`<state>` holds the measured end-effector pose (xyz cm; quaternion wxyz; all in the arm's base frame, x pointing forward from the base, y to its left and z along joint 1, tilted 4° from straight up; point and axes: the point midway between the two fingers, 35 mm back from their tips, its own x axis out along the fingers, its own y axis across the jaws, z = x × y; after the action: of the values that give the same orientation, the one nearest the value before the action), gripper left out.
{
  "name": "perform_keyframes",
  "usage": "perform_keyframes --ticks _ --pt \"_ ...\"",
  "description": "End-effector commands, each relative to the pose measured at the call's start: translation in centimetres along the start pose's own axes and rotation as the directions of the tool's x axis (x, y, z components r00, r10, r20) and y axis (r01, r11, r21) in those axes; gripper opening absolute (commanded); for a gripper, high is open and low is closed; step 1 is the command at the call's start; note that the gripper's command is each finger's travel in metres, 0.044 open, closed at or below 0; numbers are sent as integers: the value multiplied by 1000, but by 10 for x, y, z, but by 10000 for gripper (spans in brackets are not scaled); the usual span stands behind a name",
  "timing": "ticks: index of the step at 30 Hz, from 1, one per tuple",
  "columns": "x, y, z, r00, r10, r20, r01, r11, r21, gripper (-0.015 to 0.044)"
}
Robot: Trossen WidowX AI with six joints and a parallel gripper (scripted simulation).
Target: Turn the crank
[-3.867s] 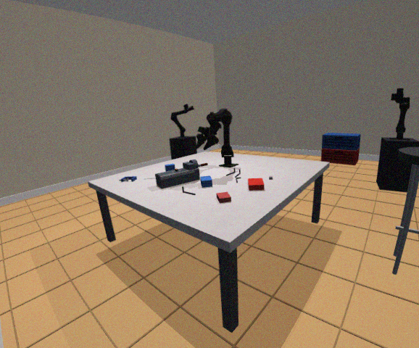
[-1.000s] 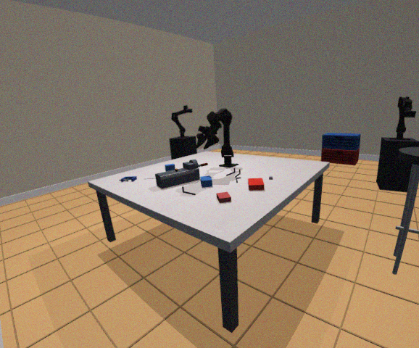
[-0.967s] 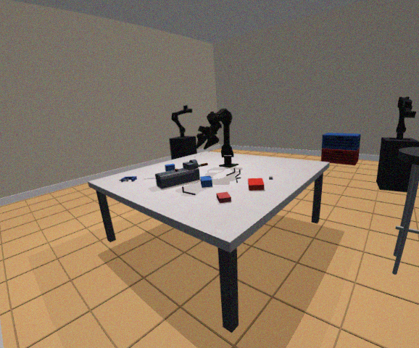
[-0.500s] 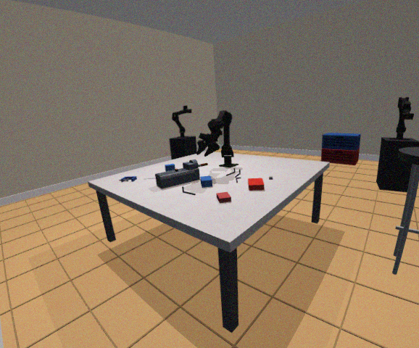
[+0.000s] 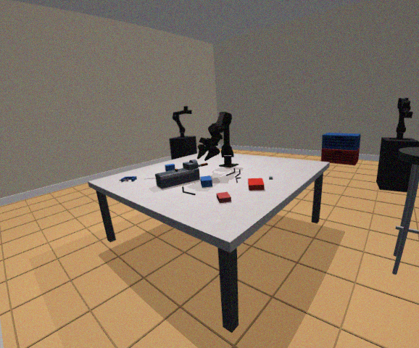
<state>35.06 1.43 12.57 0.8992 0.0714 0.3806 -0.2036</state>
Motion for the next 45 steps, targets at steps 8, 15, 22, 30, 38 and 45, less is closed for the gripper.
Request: perform_keyframes --ticks 8,15,22,30,38,45 --pt "16 -1 -18 1000 -11 -15 11 1000 -8 440" --pt "24 -1 -26 1000 -11 -15 11 1000 -8 440" --pt "32 -2 -35 1000 -11 -15 11 1000 -8 440" --pt "40 -3 -44 1000 -12 -15 12 1000 -8 440" --pt "41 -3 -45 1000 -12 -15 12 1000 -8 335" --pt "41 -3 -45 1000 -12 -15 12 1000 -8 151"
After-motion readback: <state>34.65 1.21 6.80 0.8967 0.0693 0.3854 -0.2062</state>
